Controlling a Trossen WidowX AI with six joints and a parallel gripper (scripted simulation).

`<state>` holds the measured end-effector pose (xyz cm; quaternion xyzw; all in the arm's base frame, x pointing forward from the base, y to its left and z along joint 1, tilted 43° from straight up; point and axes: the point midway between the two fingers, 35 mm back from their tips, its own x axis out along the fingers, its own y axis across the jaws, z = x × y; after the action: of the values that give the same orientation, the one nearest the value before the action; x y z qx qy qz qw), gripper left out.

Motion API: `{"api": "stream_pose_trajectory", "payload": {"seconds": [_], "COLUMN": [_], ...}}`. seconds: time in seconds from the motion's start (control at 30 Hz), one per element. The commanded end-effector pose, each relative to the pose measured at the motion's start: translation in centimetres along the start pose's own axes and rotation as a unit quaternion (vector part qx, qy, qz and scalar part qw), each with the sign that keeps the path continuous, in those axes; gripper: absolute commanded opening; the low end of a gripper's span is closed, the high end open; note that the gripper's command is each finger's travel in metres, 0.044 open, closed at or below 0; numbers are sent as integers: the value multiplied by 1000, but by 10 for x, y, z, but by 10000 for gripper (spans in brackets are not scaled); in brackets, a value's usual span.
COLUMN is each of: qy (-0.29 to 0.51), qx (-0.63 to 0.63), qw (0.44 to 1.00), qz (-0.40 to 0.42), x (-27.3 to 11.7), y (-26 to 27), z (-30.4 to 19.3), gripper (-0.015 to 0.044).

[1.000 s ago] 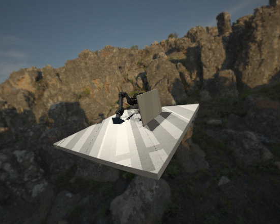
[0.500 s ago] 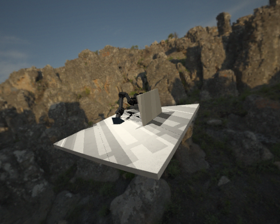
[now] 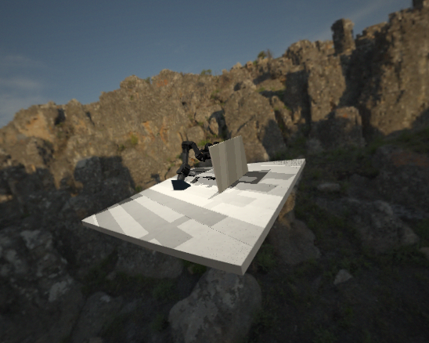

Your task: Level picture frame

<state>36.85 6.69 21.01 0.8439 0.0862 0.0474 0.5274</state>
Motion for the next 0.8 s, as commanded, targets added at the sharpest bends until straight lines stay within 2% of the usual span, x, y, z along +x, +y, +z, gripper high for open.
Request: {"api": "stream_pose_trajectory", "payload": {"seconds": [0.0,0.1,0.33,0.53,0.6,0.77], "qy": [-1,-1,-1,-1,-1,-1], "qx": [1,1,1,1,1,1], "qw": [1000,1000,1000,1000,1000,1000], "qz": [1,1,1,1,1,1], "x": [0,0,0,0,0,0], "y": [0,0,0,0,0,1], "z": [0,0,0,0,0,0], "gripper": [260,260,76,36,0,0]}}
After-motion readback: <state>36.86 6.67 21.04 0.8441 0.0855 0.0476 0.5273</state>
